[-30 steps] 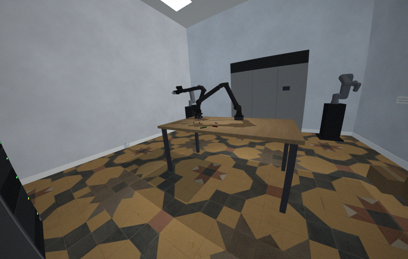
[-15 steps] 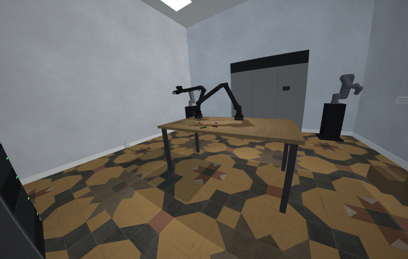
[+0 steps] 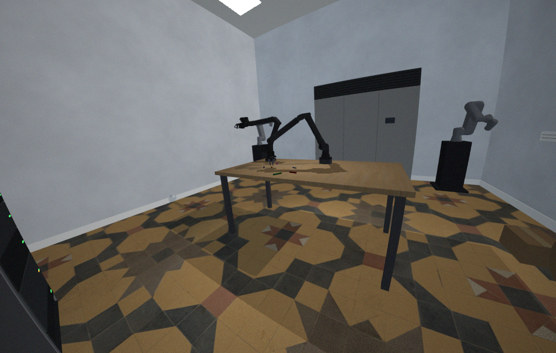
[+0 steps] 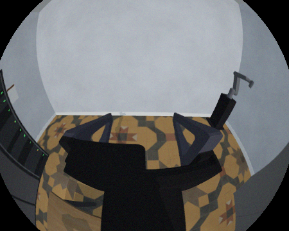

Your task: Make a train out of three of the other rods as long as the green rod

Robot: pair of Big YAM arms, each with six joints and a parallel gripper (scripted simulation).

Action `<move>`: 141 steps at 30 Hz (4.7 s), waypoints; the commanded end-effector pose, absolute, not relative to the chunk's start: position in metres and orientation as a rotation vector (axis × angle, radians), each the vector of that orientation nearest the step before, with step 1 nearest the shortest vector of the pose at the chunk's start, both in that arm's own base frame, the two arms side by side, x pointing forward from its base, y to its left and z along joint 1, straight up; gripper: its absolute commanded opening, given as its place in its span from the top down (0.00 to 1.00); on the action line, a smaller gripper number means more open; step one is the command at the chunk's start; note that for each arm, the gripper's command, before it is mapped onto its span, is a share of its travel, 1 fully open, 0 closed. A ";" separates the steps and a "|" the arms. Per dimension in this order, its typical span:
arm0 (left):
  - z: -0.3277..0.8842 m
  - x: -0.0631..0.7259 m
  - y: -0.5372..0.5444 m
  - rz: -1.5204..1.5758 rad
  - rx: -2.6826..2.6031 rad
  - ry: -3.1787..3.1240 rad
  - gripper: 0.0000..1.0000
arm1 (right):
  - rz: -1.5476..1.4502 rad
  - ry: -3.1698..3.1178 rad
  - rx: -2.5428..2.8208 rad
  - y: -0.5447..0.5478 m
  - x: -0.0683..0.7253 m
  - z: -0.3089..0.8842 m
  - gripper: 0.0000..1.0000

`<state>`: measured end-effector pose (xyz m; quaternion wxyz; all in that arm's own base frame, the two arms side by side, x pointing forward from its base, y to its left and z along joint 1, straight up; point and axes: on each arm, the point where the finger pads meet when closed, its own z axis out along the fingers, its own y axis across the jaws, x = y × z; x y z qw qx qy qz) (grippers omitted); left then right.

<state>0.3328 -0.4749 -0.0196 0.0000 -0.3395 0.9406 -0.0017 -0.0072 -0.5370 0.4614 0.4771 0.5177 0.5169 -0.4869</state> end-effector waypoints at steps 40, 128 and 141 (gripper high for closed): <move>-0.019 0.324 -0.481 -0.017 -1.064 2.952 0.77 | -1.226 1.198 1.226 -0.545 -0.013 0.501 0.00; -0.015 0.327 -0.478 -0.030 -1.069 2.948 0.77 | -1.226 1.198 1.226 -0.545 -0.013 0.501 0.00; -0.020 0.328 -0.476 -0.011 -1.070 2.951 0.77 | -1.226 1.198 1.226 -0.545 -0.013 0.501 0.00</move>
